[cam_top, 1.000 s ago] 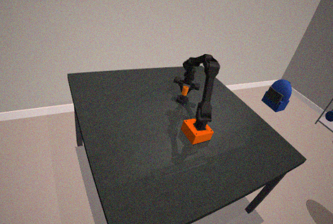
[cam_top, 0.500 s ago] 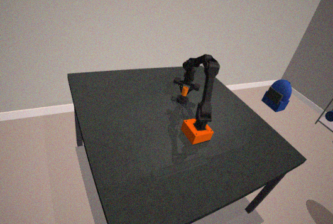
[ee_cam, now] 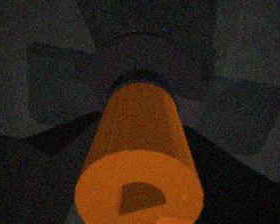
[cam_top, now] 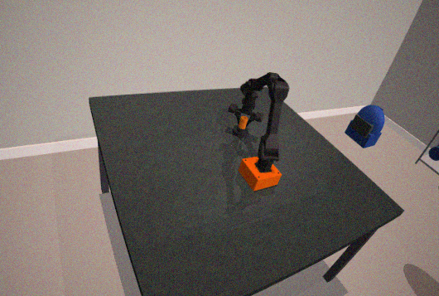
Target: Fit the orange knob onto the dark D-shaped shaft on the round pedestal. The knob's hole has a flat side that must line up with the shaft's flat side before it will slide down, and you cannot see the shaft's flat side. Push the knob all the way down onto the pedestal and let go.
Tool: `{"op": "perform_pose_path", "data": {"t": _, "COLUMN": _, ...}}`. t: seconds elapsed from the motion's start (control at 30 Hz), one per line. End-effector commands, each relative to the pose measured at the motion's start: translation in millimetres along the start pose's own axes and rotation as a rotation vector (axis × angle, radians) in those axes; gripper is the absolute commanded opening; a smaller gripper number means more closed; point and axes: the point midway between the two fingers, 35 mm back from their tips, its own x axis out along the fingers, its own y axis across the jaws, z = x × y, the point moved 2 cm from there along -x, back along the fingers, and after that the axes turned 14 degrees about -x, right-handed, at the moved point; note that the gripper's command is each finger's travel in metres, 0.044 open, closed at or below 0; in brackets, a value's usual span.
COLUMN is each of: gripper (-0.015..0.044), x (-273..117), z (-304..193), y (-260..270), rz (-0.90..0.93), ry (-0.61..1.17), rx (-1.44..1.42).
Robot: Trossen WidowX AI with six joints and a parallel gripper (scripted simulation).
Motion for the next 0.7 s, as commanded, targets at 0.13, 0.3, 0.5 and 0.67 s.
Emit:
{"op": "perform_pose_path", "data": {"t": 0.13, "gripper": 0.0, "x": 0.0, "z": 0.0, "y": 0.0, "rz": 0.0, "ry": 0.0, "rx": 0.0}}
{"op": "perform_pose_path", "data": {"t": 0.3, "gripper": 0.0079, "x": 0.0, "z": 0.0, "y": 0.0, "rz": 0.0, "ry": 0.0, "rx": 0.0}}
{"op": "perform_pose_path", "data": {"t": 0.5, "gripper": 0.0236, "x": 0.0, "z": 0.0, "y": 0.0, "rz": 0.0, "ry": 0.0, "rx": 0.0}}
{"op": "perform_pose_path", "data": {"t": 0.67, "gripper": 0.0368, "x": 0.0, "z": 0.0, "y": 0.0, "rz": 0.0, "ry": 0.0, "rx": 0.0}}
